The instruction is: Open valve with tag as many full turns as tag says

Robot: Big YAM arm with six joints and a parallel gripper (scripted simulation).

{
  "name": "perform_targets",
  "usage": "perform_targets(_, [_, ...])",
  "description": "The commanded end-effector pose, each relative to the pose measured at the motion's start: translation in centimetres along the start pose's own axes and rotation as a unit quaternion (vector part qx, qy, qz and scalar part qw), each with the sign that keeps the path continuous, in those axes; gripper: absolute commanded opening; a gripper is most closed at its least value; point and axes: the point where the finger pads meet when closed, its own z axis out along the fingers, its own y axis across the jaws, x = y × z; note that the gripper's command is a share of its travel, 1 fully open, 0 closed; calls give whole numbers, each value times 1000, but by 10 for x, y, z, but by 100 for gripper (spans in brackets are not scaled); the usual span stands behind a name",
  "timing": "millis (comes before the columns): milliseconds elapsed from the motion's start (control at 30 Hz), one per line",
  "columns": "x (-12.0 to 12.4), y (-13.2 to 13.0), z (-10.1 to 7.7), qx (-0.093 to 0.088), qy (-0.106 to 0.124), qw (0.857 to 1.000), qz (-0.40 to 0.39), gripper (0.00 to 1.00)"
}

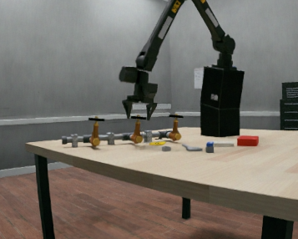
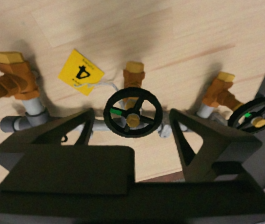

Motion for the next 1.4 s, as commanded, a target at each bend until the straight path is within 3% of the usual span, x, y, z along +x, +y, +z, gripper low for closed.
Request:
perform_targets(0, [-3,-6,-2,3,-1,995,103,100])
perform_targets(133, [-3,-7,-2,4,0,973,230,100])
perform_targets(300, [-3,-7,-3,5,-2,924,381,100])
perform_targets(367, [-3,-7,-3,5,-2,924,381,100])
perform_targets(400, [-3,-7,-3,5,-2,895,447,100])
perform_targets(500, [-3,-8,-3,5,-4,853,521,100])
perform_targets(633, [-3,-8,-3,4,-6,788,615,100])
perform_targets(867, [-3,-8,-3,2,-8,651,759,100])
perform_targets(933, [-3,-8,-3,2,-8,651,759,100])
perform_targets(967, [-3,-8,-3,1,-8,595,804,100])
perform_targets(1167, [-3,-7,-3,0,-8,451,892,100])
perform_targets(1367, [-3,-7,-3,0,-7,293,956,100])
